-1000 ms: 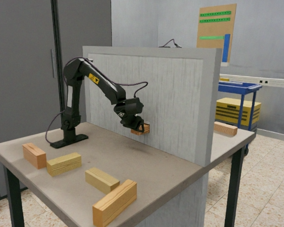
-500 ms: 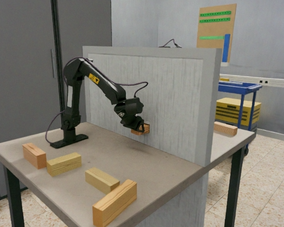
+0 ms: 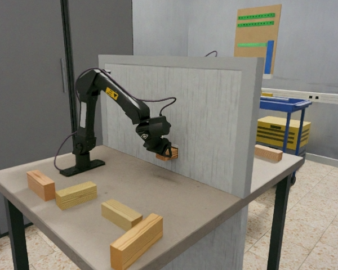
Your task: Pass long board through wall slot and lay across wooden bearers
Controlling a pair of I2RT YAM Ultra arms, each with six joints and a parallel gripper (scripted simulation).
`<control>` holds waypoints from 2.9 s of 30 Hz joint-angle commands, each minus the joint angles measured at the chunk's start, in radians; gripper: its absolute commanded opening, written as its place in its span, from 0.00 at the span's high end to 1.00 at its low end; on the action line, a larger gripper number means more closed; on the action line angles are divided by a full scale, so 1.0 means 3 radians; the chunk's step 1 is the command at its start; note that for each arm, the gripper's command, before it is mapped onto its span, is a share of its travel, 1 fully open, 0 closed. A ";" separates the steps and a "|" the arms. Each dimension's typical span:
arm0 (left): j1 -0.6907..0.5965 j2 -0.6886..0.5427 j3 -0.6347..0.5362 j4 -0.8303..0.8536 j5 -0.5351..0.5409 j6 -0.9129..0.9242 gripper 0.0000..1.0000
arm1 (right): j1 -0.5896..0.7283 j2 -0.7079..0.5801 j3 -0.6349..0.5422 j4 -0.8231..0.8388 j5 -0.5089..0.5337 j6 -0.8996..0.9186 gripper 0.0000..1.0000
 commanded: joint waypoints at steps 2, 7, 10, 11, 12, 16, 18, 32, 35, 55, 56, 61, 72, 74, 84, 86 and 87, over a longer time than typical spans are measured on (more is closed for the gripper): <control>-0.0062 0.0150 0.0257 -0.0351 0.0252 0.0356 0.28 | 0.0063 -0.0067 0.0089 0.0095 -0.0221 0.0046 1.00; -0.0140 0.0409 0.0410 -0.0695 0.0661 0.0923 0.28 | 0.0063 -0.0067 0.0089 0.0095 -0.0221 0.0046 1.00; -0.0194 0.0592 0.0529 -0.0883 0.0798 0.1142 0.28 | 0.0063 -0.0067 0.0089 0.0095 -0.0221 0.0046 1.00; -0.0212 0.0654 0.0564 -0.0952 0.0858 0.1230 0.28 | 0.0063 -0.0067 0.0089 0.0095 -0.0221 0.0046 1.00; -0.0231 0.0716 0.0599 -0.1021 0.0919 0.1320 0.28 | 0.0063 -0.0067 0.0089 0.0095 -0.0221 0.0046 1.00; -0.0285 0.0896 0.0713 -0.1212 0.1062 0.1547 0.28 | 0.0063 -0.0067 0.0089 0.0095 -0.0221 0.0046 1.00; -0.0308 0.0988 0.0795 -0.1334 0.1114 0.1662 0.28 | 0.0063 -0.0067 0.0089 0.0095 -0.0221 0.0046 1.00; -0.0577 0.1891 0.1304 -0.2301 0.1974 0.2912 0.28 | 0.0063 -0.0067 0.0088 0.0095 -0.0221 0.0046 1.00; -0.0587 0.1975 0.1387 -0.2418 0.2014 0.3018 0.28 | 0.0063 -0.0067 0.0088 0.0095 -0.0221 0.0046 1.00; -0.0635 0.2187 0.1351 -0.2341 0.2129 0.3207 0.28 | 0.0063 -0.0067 0.0088 0.0095 -0.0221 0.0046 1.00; -0.0645 0.2248 0.1384 -0.2374 0.2130 0.3206 0.28 | 0.0063 -0.0067 0.0088 0.0095 -0.0221 0.0046 1.00; -0.0669 0.2190 0.1185 -0.2201 0.2153 0.3256 0.28 | 0.0063 -0.0067 0.0088 0.0095 -0.0221 0.0046 1.00; -0.0696 0.2181 0.1160 -0.2103 0.2167 0.3150 0.28 | 0.0063 -0.0067 0.0088 0.0095 -0.0221 0.0046 1.00; -0.0715 0.2281 0.1146 -0.2080 0.2160 0.3124 0.28 | 0.0063 -0.0067 0.0088 0.0095 -0.0221 0.0046 1.00; -0.0766 0.2214 0.1142 -0.2005 0.2142 0.3059 0.28 | 0.0063 -0.0067 0.0088 0.0095 -0.0221 0.0046 1.00; -0.0778 0.2296 0.1111 -0.1910 0.2121 0.3021 0.28 | 0.0063 -0.0067 0.0088 0.0095 -0.0221 0.0046 1.00; -0.0786 0.2341 0.0992 -0.1897 0.2103 0.3013 0.28 | 0.0063 -0.0067 0.0088 0.0095 -0.0221 0.0046 1.00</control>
